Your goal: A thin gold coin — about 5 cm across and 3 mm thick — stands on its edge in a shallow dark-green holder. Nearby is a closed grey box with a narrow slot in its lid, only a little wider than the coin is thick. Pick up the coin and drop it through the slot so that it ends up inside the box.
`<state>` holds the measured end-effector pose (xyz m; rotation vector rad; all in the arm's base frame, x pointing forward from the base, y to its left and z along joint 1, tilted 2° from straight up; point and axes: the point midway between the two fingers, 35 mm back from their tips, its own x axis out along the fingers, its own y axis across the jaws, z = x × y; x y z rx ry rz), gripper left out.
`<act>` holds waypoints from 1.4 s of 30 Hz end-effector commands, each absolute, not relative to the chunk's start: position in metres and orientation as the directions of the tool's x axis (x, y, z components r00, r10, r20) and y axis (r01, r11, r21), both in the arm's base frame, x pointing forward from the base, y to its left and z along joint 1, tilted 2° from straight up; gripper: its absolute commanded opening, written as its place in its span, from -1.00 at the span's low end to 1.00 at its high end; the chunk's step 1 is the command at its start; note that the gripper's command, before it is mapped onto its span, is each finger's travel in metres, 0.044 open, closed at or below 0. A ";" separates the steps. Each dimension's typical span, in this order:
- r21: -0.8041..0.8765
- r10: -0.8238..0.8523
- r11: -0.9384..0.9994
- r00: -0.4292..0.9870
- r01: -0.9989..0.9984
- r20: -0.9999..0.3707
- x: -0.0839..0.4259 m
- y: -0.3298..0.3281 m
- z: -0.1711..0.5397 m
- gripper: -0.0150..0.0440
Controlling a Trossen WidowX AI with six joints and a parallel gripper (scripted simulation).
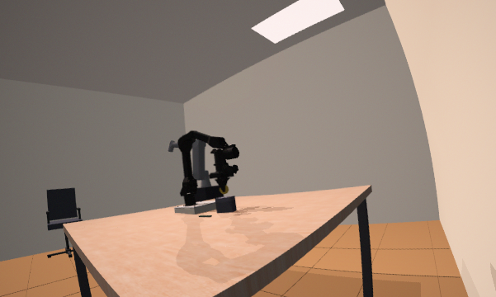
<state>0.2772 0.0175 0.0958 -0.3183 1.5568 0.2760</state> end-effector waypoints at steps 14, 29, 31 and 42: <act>-0.024 -0.027 0.932 -0.004 -0.362 -1.000 0.277 0.017 0.087 -0.49; -0.025 -0.028 0.930 -0.001 -0.367 -1.000 0.277 0.017 0.083 -0.40; -0.025 -0.028 0.930 -0.001 -0.367 -1.000 0.277 0.017 0.083 -0.22; -0.025 -0.028 0.930 -0.001 -0.367 -1.000 0.277 0.017 0.083 0.05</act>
